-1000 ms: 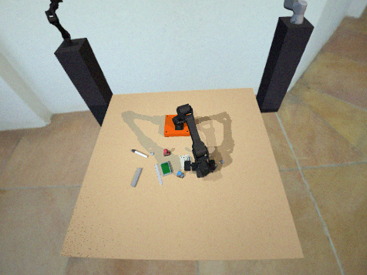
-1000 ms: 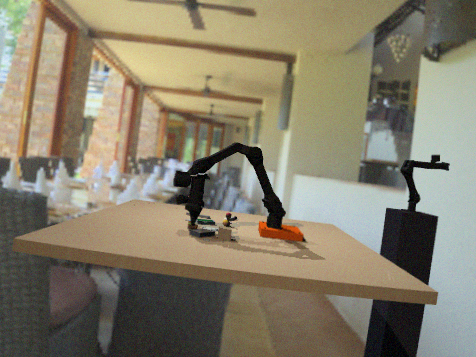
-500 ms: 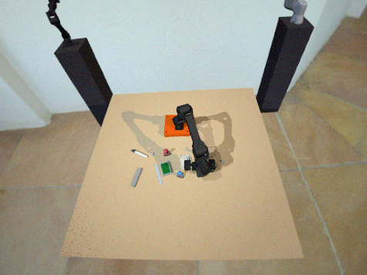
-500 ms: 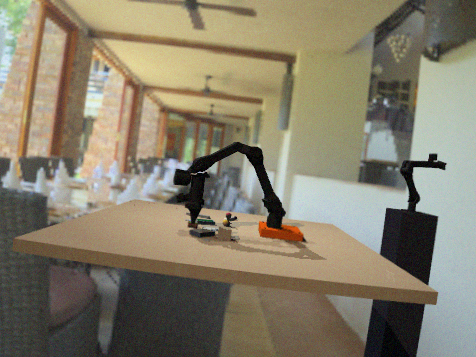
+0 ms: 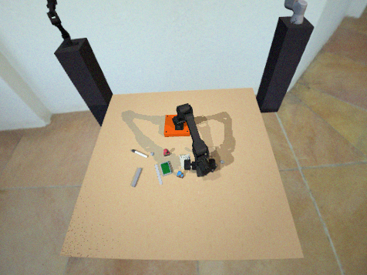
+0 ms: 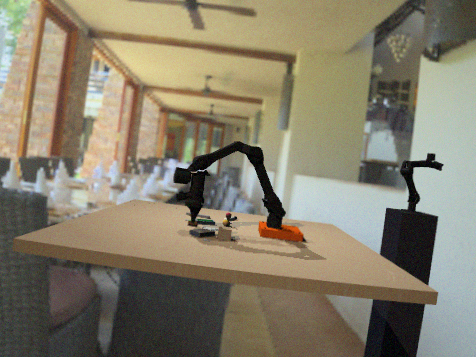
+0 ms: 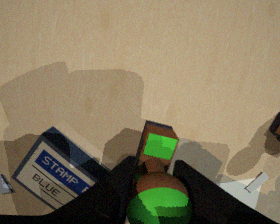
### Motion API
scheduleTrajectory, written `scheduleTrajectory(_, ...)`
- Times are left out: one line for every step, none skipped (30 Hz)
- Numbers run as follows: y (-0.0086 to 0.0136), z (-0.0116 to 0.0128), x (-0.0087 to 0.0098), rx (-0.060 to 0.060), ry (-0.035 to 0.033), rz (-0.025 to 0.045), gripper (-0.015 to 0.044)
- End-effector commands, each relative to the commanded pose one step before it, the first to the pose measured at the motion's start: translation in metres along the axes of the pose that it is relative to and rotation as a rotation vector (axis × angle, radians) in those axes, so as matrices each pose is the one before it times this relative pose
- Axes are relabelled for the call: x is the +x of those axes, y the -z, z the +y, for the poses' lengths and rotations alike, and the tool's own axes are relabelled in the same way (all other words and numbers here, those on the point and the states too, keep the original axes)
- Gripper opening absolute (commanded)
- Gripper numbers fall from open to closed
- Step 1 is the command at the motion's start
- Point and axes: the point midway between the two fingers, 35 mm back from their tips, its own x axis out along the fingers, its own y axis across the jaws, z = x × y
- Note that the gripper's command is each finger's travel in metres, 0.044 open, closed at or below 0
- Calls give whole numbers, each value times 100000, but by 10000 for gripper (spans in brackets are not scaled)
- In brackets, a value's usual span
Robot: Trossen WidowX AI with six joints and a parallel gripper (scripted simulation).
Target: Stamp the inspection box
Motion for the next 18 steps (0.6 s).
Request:
scheduleTrajectory(-52, -33, -277, 4, 405, -266, 0)
scheduleTrajectory(-2, 0, -49, 0, 12, 2, 0)
scheduleTrajectory(-2, 0, -49, 0, 12, 2, 0)
scheduleTrajectory(-2, 0, -49, 0, 12, 2, 0)
scheduleTrajectory(-2, 0, -49, 0, 12, 2, 0)
scheduleTrajectory(-2, 0, -49, 0, 12, 2, 0)
scheduleTrajectory(-2, 0, -49, 0, 12, 2, 0)
scheduleTrajectory(-2, 0, -49, 0, 12, 2, 0)
scheduleTrajectory(-1, 0, -49, 0, 12, 2, 0)
scheduleTrajectory(-1, 0, -49, 0, 12, 2, 0)
scheduleTrajectory(-1, 0, -49, 0, 12, 2, 0)
scheduleTrajectory(-1, 0, -49, 0, 12, 2, 0)
scheduleTrajectory(-1, 0, -49, 0, 12, 2, 0)
scheduleTrajectory(-1, 0, -49, 0, 12, 2, 0)
scheduleTrajectory(-1, 0, -49, 0, 12, 2, 0)
scheduleTrajectory(-1, 0, -49, 0, 12, 2, 0)
scheduleTrajectory(-1, 0, -49, 0, 12, 2, 0)
scheduleTrajectory(-1, 0, -49, 0, 12, 2, 0)
